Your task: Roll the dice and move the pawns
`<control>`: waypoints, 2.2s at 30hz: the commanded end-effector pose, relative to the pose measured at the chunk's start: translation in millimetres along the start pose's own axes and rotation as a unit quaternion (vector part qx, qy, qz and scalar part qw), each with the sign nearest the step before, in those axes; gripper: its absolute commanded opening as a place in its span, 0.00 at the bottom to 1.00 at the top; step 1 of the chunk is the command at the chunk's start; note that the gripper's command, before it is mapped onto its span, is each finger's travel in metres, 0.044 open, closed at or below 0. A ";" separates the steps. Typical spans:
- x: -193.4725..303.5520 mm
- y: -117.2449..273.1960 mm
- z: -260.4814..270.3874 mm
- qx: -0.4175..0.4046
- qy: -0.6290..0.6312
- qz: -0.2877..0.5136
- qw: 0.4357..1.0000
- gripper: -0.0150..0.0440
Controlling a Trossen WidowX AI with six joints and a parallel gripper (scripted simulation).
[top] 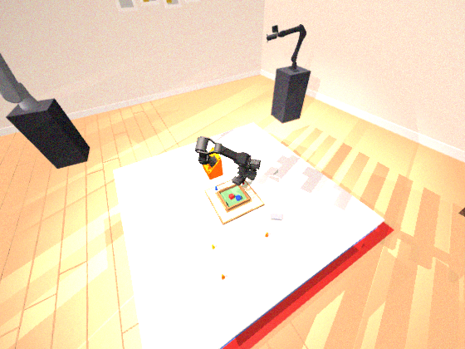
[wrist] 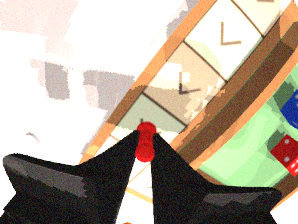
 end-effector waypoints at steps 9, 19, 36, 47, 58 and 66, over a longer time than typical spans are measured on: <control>-0.2 0.9 0.2 0.000 0.000 -0.001 1.000 0.79; 0.0 50.0 0.5 0.001 0.002 -0.002 1.000 1.00; 88.2 61.3 -133.5 0.001 -0.363 -0.001 0.932 0.59; 114.0 52.4 -149.8 0.006 -0.441 0.000 0.898 0.59; 113.3 31.7 -150.0 0.005 -0.441 0.000 0.898 0.59; 112.9 18.7 -150.1 0.005 -0.441 0.000 0.898 0.59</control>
Point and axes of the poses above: the point midway between the two fingers, 35 mm back from their tips, its own y axis back along the fingers, its own z axis across the jaws, x = y × z, the point moved 7 cm from there along y, back along the fingers, and after that the axes turned 5 degrees about -y, right-handed, at the moved point
